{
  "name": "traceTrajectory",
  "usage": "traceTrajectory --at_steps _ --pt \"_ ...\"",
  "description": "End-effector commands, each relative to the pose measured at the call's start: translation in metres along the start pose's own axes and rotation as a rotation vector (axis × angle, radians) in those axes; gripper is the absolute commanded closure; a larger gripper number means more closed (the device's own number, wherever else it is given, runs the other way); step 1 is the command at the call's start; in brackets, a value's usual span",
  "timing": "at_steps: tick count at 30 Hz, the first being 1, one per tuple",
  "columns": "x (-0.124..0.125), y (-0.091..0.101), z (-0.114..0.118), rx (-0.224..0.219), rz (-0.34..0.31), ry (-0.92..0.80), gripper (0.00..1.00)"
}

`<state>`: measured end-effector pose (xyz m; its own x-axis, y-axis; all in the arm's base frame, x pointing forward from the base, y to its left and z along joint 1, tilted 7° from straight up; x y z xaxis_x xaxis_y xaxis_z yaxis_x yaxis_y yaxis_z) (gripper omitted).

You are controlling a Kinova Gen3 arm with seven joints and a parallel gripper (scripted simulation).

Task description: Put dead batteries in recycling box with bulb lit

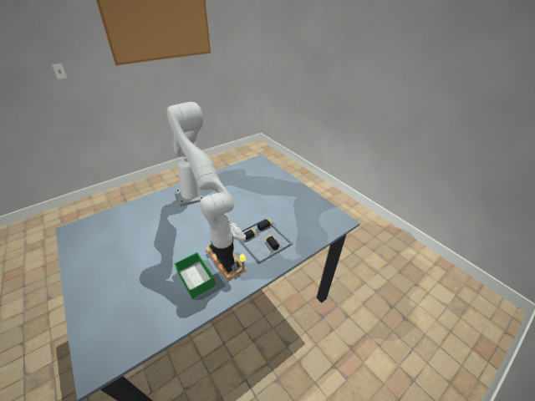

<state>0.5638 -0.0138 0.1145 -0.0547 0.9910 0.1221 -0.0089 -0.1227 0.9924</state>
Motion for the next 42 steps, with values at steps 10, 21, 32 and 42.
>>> traceTrajectory --at_steps 10,21,32,42 --pt "-0.001 0.001 0.0 -0.002 -0.001 0.0 0.1" --pt "-0.001 0.001 0.0 -0.002 -0.001 0.0 0.1" --pt "-0.001 0.005 0.0 -0.002 -0.001 0.0 0.1" --pt "-0.001 0.037 0.0 -0.002 -0.001 0.0 0.1"
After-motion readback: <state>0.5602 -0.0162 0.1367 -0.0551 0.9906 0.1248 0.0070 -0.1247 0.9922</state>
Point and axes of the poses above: the point where the finger pads meet when closed, its own y axis back along the fingers, its own z axis across the jaws, x = y × z, the point moved 9 cm from there along y, back along the fingers, and after that the axes turned 2 degrees about -y, right-handed, at the moved point
